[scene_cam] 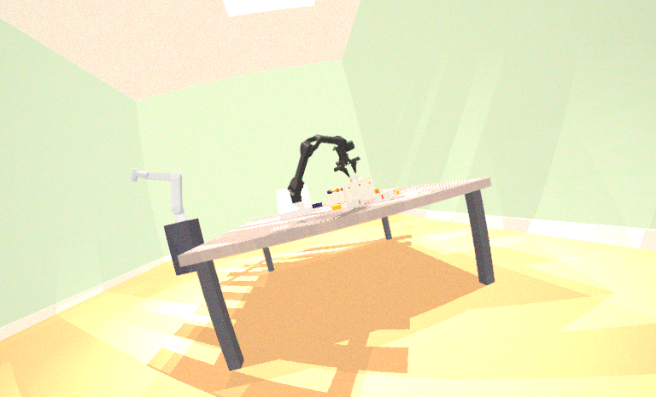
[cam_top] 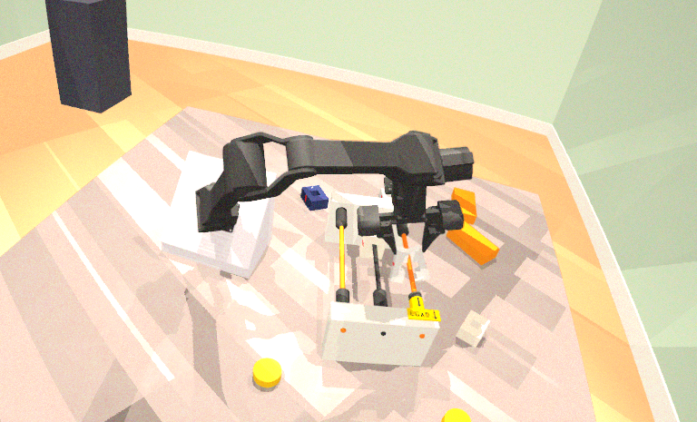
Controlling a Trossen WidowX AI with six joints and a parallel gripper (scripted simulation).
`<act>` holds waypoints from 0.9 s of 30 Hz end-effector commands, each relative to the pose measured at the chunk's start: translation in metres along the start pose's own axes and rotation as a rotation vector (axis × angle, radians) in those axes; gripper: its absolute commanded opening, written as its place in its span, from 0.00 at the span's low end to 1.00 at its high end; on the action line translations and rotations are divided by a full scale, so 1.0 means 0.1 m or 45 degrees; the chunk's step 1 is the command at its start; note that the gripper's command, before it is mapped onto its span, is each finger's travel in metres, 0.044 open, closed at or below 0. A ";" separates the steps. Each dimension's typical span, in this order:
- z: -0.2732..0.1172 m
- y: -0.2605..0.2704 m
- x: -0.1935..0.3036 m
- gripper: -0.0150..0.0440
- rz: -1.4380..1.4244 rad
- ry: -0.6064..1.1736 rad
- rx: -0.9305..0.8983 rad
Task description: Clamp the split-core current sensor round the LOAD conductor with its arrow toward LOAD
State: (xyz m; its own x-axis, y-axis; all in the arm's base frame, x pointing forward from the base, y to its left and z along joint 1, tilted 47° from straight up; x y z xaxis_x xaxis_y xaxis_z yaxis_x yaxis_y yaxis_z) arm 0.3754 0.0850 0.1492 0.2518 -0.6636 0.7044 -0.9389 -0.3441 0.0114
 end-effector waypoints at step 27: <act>0.44 -0.05 0.03 0.25 -0.024 0.011 0.017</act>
State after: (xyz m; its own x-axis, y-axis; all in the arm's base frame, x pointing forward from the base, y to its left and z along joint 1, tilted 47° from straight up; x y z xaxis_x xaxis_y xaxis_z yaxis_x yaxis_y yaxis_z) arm 0.3908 0.0597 0.1256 0.2613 -0.6575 0.7067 -0.9319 -0.3626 0.0073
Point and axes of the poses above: the point midway between the two fingers, 35 mm back from their tips, its own z axis out along the fingers, its own y axis across the jaws, x = y × z, the point moved 7 cm from there along -z, back along the fingers, and after that the axes turned 4 degrees about -z, right-handed, at the moved point
